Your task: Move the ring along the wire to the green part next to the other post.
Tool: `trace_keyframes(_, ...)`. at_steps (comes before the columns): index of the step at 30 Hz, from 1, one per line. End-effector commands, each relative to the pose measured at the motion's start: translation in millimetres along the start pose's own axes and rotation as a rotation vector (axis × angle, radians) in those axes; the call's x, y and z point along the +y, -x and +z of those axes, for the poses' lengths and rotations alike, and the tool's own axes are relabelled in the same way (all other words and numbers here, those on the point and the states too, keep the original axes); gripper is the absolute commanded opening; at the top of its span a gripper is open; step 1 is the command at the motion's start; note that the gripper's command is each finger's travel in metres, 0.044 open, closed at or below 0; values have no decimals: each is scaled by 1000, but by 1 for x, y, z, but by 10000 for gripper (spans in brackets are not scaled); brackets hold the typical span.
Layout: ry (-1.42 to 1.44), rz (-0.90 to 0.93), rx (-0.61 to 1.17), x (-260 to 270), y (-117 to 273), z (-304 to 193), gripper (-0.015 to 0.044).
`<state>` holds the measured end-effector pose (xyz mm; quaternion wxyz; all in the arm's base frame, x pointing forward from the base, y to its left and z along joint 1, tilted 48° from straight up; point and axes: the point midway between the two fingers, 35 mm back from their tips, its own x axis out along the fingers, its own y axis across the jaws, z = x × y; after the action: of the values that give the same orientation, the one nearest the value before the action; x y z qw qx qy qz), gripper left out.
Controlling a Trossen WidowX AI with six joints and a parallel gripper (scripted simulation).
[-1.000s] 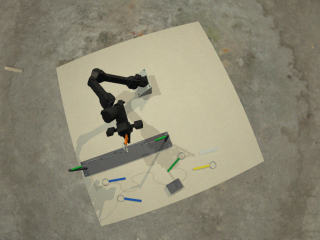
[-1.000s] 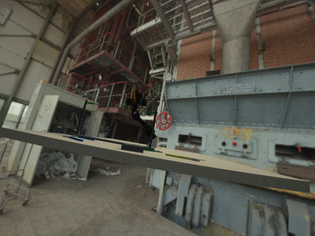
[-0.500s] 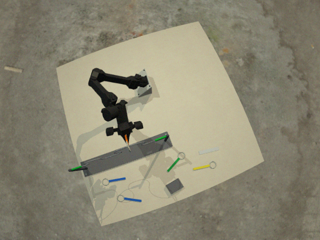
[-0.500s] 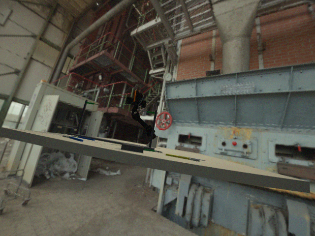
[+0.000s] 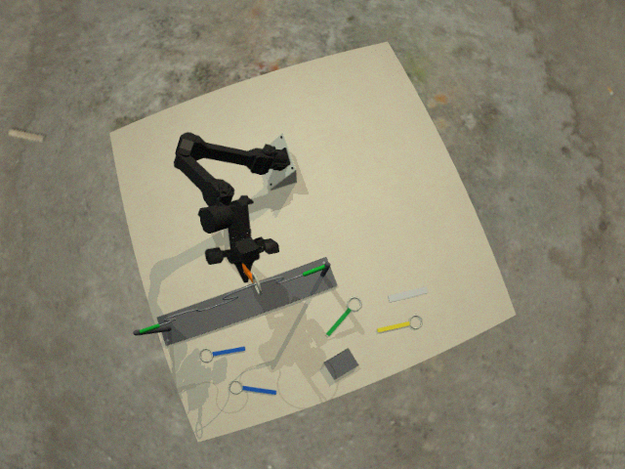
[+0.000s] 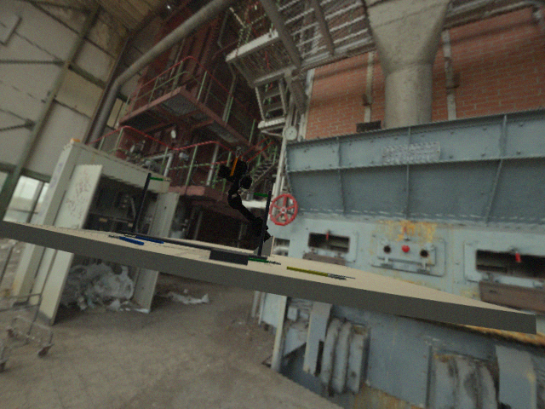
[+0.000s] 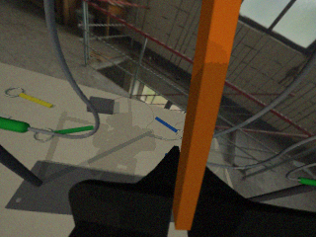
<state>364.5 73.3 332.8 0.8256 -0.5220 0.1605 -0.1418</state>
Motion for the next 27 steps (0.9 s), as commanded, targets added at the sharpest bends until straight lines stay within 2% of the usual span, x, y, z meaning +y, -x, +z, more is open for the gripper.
trace_keyframes(1,49,-24,-6,-1,0,0,-150)
trace_keyframes(15,194,-103,-27,-7,0,1,-150)
trace_keyframes(21,256,-129,-114,-10,-10,2,-150)
trace_keyframes(27,320,-161,-129,-13,-11,3,-150)
